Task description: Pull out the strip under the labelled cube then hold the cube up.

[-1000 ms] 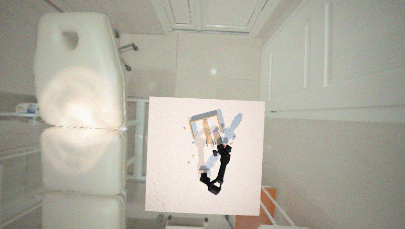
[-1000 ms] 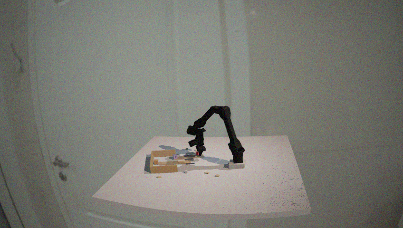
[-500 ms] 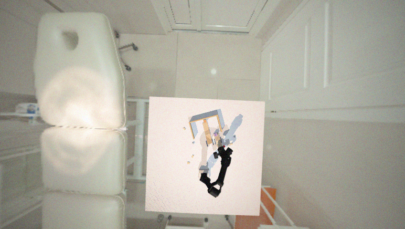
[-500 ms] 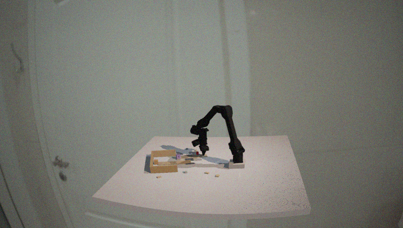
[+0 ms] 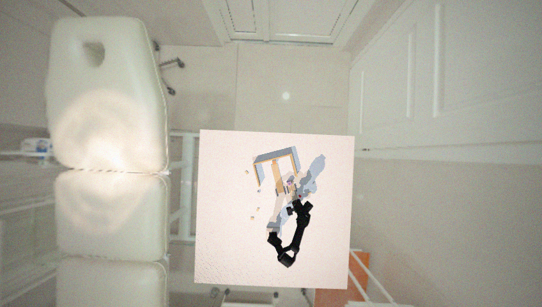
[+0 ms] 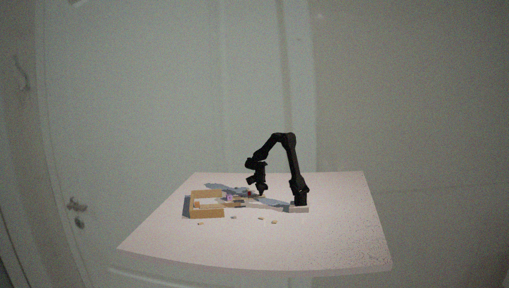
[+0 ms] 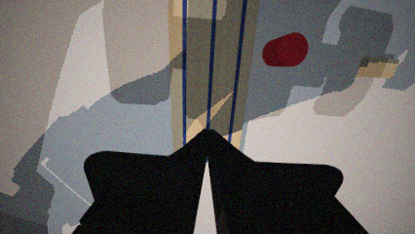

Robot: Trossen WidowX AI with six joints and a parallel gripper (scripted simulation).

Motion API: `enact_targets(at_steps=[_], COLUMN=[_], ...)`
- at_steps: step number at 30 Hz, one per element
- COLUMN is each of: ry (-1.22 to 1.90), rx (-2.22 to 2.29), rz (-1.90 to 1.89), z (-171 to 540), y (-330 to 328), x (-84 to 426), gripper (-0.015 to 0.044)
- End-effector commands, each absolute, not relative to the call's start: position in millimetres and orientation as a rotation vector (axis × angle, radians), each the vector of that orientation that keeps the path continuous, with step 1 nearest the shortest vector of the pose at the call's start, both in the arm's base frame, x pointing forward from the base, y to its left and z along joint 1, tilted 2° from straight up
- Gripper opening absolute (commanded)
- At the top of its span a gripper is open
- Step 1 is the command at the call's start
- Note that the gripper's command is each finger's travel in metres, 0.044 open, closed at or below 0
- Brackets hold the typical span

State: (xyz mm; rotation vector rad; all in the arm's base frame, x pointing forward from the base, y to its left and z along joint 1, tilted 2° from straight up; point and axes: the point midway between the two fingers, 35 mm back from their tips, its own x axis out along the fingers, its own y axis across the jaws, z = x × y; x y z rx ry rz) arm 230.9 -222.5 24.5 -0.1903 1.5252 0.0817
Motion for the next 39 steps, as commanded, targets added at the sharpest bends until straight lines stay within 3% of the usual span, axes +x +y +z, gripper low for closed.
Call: enact_targets(at_steps=[1, 10, 19, 35, 39], ry=[1.548, 1.548, 1.547, 1.535, 1.534], rx=[-0.173, -0.173, -0.173, -0.298, -0.297], rz=[0.09, 0.09, 0.089, 0.213, 0.213], z=[18, 18, 66, 72, 74], y=[-221, -221, -222, -201, -196], x=[218, 215, 223, 290, 306], gripper=[0.0, 0.0, 0.0, 0.042, 0.044])
